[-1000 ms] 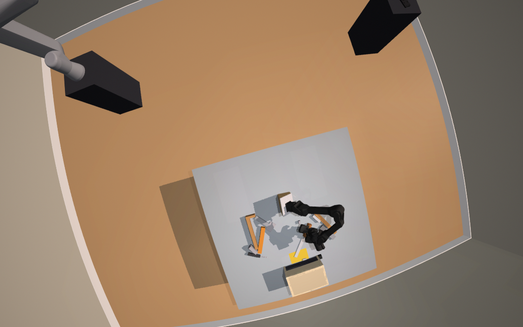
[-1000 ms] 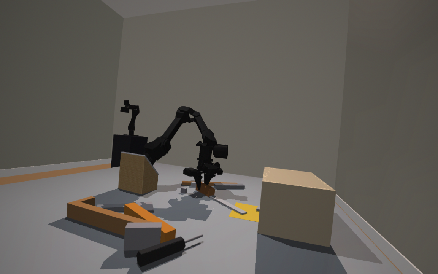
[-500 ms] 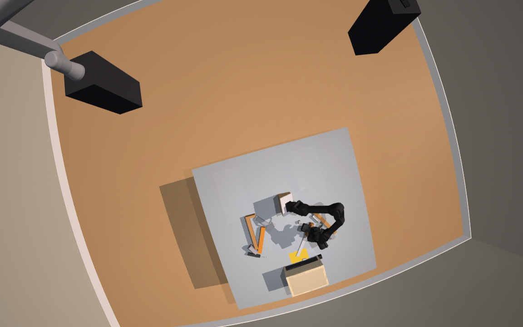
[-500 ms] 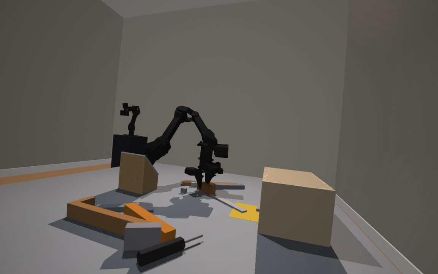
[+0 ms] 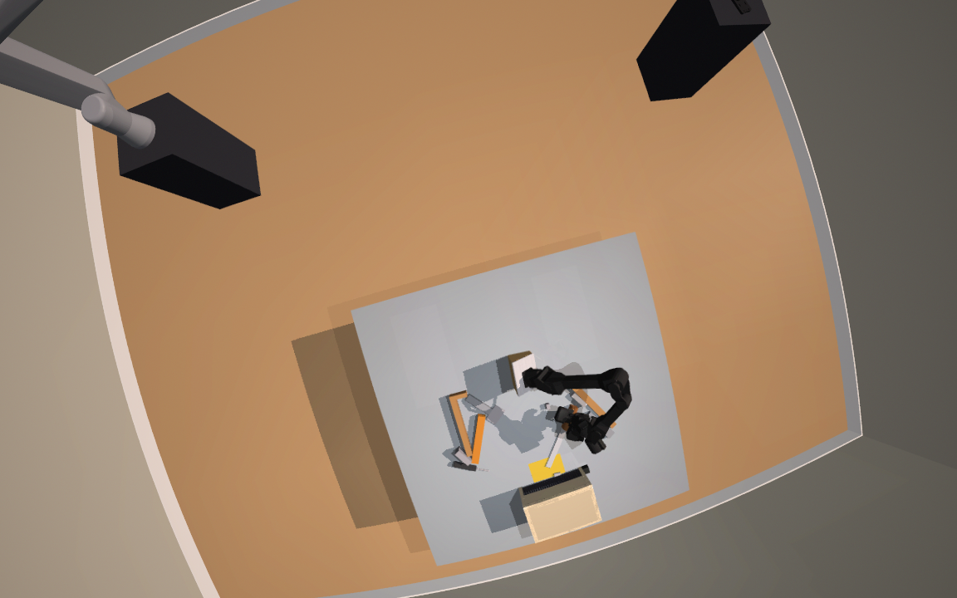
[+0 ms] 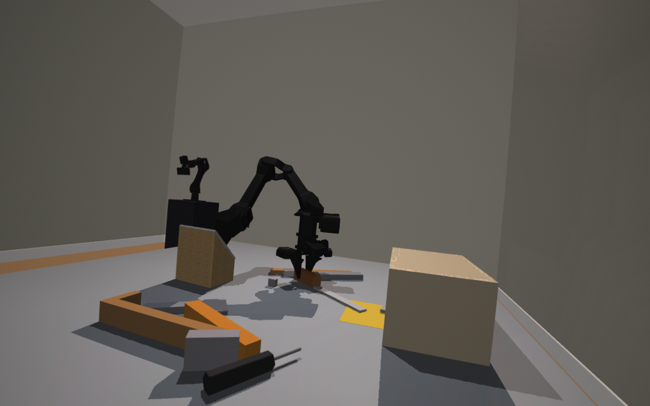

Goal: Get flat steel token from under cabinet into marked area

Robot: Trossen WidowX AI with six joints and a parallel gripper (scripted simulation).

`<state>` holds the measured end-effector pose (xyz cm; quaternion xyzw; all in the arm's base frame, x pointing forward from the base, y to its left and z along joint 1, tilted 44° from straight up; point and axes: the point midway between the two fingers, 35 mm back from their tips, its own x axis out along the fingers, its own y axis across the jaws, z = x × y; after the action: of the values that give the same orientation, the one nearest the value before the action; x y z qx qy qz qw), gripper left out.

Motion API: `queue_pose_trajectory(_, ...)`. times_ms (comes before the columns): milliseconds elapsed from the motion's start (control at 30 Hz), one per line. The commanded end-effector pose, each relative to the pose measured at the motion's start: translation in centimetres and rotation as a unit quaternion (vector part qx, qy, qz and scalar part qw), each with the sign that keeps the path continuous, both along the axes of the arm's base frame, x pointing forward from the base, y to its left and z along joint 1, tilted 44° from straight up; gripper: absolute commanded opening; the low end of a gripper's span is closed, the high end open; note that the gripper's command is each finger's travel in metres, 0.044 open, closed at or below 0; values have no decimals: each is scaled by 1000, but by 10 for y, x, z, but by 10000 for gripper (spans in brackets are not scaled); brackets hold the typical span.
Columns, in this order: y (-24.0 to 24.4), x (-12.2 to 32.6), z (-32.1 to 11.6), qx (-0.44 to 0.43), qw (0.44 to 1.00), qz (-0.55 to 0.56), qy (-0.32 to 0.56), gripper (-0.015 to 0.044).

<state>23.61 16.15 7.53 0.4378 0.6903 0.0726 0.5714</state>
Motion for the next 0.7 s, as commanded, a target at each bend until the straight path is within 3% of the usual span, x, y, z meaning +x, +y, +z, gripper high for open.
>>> queue_pose_trajectory(0,5,1,7,4,1000,1,-4,0)
queue_pose_trajectory(667,23,-3,24,5,1000,1,-4,0)
